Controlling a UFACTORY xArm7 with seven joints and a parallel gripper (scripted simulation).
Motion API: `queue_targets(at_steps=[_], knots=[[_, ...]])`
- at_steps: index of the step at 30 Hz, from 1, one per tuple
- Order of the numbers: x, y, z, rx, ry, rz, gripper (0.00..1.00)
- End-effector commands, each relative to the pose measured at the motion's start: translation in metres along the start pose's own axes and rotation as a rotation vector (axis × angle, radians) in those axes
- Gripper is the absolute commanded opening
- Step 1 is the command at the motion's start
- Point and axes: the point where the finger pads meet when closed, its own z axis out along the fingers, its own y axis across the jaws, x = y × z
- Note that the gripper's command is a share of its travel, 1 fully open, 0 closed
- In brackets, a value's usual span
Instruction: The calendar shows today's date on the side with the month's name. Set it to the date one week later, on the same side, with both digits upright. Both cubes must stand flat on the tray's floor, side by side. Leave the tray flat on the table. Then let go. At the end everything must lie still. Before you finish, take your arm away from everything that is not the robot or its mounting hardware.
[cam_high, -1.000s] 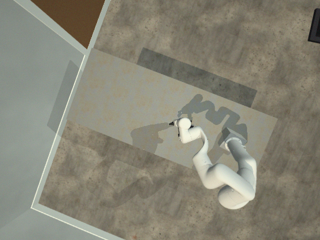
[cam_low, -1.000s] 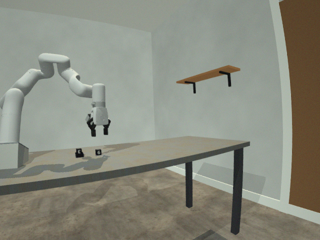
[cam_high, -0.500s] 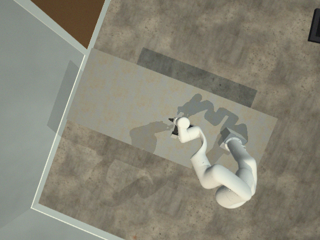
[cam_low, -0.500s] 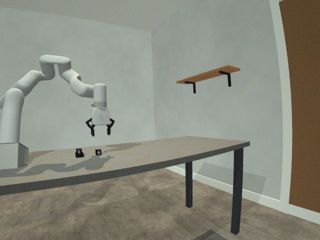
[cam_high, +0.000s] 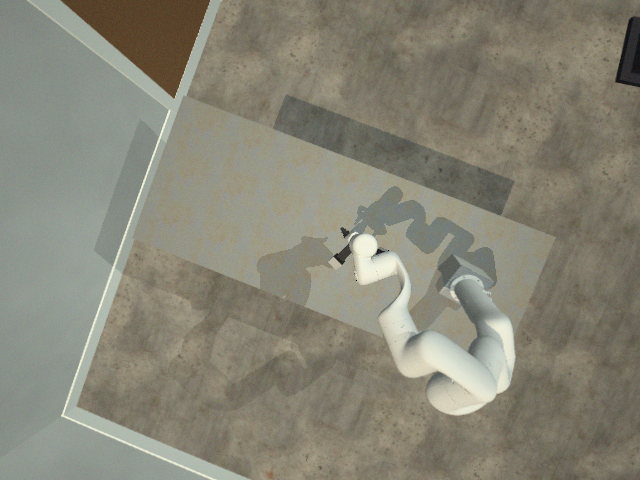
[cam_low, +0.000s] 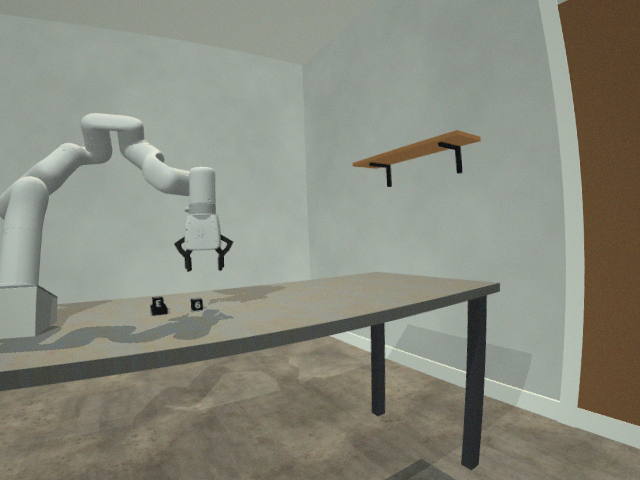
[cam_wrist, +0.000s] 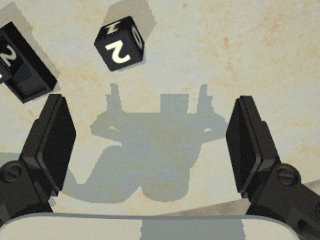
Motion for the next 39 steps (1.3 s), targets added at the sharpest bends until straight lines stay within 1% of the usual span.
queue_targets(at_steps=[1,6,7,8,12,15,17,20,22,30,32,35,39], knots=[[0.001,0.004,-0.002,0.0,-0.009,0.174,1.0],[0.002,0.006,-0.003,-0.002,-0.009,0.335,1.0],[0.002,0.006,-0.003,-0.002,-0.009,0.345,1.0],[0.003,0.007,-0.003,-0.003,-0.009,0.402,1.0],[0.004,0.009,-0.004,-0.005,-0.009,0.528,1.0],[0.004,0.01,-0.004,-0.005,-0.009,0.555,1.0],[0.005,0.012,-0.004,-0.007,-0.009,0.679,1.0],[0.006,0.012,-0.005,-0.008,-0.009,0.736,1.0],[0.007,0.014,-0.005,-0.01,-0.009,0.826,1.0],[0.009,0.017,-0.006,-0.015,-0.008,1.058,1.0],[0.009,0.017,-0.006,-0.015,-0.008,1.058,1.0],[0.01,0.018,-0.007,-0.016,-0.007,1.117,1.0],[0.01,0.019,-0.007,-0.017,-0.007,1.153,1.0]])
